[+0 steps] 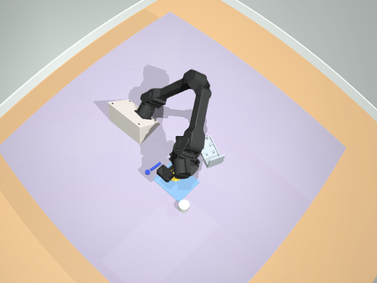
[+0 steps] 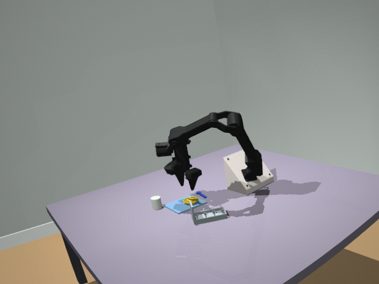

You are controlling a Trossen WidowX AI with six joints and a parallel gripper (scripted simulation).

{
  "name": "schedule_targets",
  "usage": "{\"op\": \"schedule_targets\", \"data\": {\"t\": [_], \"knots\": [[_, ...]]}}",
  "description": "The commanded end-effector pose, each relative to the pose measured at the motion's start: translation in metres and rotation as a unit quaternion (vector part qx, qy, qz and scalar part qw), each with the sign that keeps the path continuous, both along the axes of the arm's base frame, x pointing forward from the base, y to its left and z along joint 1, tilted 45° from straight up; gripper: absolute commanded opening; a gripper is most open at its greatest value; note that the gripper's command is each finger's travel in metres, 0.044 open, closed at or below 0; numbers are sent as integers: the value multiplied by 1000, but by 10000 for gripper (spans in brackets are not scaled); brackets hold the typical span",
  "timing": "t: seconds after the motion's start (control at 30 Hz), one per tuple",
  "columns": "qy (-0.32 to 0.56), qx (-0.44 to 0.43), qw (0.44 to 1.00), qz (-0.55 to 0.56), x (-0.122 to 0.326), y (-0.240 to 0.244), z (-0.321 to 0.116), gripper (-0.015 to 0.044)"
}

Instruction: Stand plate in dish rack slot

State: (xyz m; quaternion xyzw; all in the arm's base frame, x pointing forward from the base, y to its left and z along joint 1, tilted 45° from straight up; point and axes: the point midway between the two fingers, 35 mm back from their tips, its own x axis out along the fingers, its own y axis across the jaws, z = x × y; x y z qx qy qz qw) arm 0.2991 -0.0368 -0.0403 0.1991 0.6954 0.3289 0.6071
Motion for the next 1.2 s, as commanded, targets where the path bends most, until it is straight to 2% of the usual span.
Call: {"op": "schedule_targets", "data": {"t": [0.0,1.17], "knots": [[-4,0,1000,-6,-7,9,-8,400],[-4,1,1000,-6,-17,45,-43,400]]}}
